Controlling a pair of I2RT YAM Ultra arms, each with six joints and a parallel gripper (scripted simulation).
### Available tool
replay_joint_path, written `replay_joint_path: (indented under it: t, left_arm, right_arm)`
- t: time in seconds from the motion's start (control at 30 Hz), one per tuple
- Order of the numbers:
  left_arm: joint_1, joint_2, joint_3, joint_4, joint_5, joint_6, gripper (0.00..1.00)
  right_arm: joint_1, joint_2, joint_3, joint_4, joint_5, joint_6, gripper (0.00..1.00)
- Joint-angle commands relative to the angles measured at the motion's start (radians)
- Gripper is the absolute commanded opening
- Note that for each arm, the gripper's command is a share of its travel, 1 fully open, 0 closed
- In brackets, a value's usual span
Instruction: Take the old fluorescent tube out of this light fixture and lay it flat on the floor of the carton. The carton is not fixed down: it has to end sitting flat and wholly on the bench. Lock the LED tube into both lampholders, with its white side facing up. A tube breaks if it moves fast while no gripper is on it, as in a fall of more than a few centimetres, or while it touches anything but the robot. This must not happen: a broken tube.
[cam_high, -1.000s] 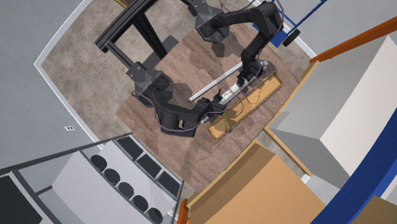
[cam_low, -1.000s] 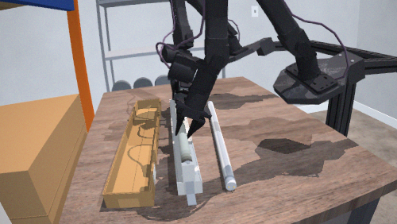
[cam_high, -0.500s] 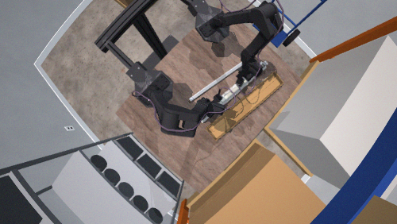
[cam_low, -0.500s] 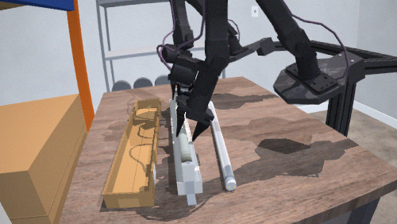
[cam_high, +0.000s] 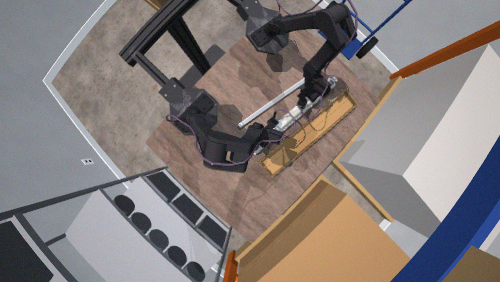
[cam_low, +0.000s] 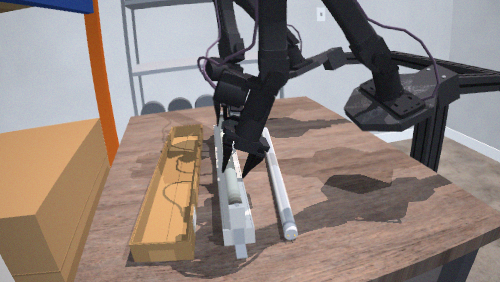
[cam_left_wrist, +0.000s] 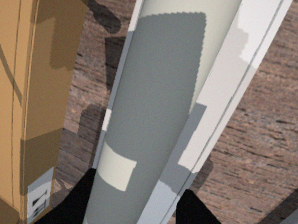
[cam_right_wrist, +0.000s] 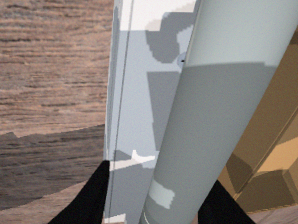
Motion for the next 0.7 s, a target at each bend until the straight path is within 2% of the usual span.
replay_joint_path:
  t: [0.0, 0.1, 0.13, 0.43, 0.5, 0.6, 0.67]
  left_arm:
    - [-0.013, 0.024, -0.005, -0.046, 0.008, 0.002, 0.49]
    - [-0.013, 0.024, -0.005, -0.046, 0.008, 0.002, 0.49]
    - [-0.018, -0.046, -0.039, -0.072, -0.014, -0.010, 0.49]
    - [-0.040, -0.199, -0.085, -0.186, -0.031, -0.030, 0.49]
    - [-0.046, -0.235, -0.089, -0.220, -0.035, -0.035, 0.49]
    - [-0.047, -0.238, -0.081, -0.193, -0.024, -0.033, 0.49]
    - [-0.054, -0.280, -0.114, -0.245, -0.040, -0.041, 0.49]
  right_arm:
    - [0.022, -0.027, 0.001, -0.026, -0.018, 0.006, 0.49]
    - [0.022, -0.027, 0.001, -0.026, -0.018, 0.006, 0.49]
    - [0.029, -0.054, -0.034, -0.069, -0.006, 0.025, 0.49]
    - [0.078, -0.172, -0.050, -0.193, 0.029, 0.078, 0.49]
    - [0.090, -0.202, -0.022, -0.223, 0.035, 0.092, 0.49]
    - [0.091, -0.202, -0.017, -0.198, 0.024, 0.083, 0.49]
    - [0.104, -0.234, -0.048, -0.267, 0.044, 0.107, 0.49]
